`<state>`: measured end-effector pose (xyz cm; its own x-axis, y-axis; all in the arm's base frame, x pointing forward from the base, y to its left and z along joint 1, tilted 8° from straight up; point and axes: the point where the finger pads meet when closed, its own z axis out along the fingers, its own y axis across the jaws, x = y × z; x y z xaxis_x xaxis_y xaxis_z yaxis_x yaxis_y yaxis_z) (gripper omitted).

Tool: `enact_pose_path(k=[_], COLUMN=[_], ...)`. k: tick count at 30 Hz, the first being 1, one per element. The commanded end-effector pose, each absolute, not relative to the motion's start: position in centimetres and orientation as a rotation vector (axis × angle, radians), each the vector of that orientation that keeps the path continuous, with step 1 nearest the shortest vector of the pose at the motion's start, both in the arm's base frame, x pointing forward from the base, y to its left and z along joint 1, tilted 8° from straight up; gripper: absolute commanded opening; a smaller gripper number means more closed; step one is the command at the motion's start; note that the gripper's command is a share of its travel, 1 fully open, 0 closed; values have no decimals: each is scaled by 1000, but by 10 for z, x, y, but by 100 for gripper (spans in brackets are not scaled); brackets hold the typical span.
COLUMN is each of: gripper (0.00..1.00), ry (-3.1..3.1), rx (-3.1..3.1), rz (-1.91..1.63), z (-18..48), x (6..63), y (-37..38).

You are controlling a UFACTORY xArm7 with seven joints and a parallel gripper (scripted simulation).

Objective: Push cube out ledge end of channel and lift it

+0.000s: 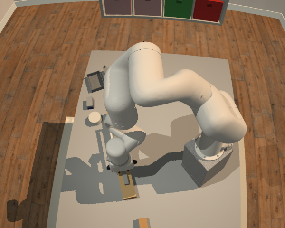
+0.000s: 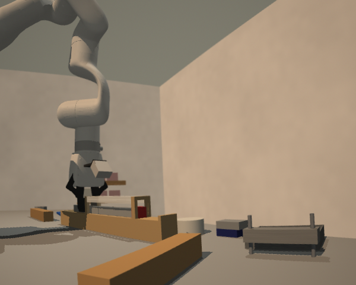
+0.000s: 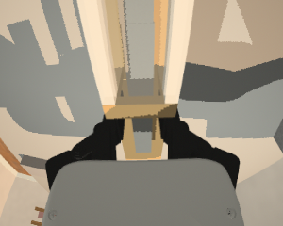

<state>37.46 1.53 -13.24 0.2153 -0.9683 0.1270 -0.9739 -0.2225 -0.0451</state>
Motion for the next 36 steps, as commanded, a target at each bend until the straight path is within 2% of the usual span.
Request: enact_pose_path(k=[1,15,19,26,36], gripper=[38,38,38,38,38], ry=[-1932,-1932,-1932,-1932,-1932], rx=[2416,2416,2416,2416,2416], rz=[200,200,200,200,200], z=[-132,-130,-119,-64,-62], x=[376,376,375,371,371], y=[16,16,17,23,24])
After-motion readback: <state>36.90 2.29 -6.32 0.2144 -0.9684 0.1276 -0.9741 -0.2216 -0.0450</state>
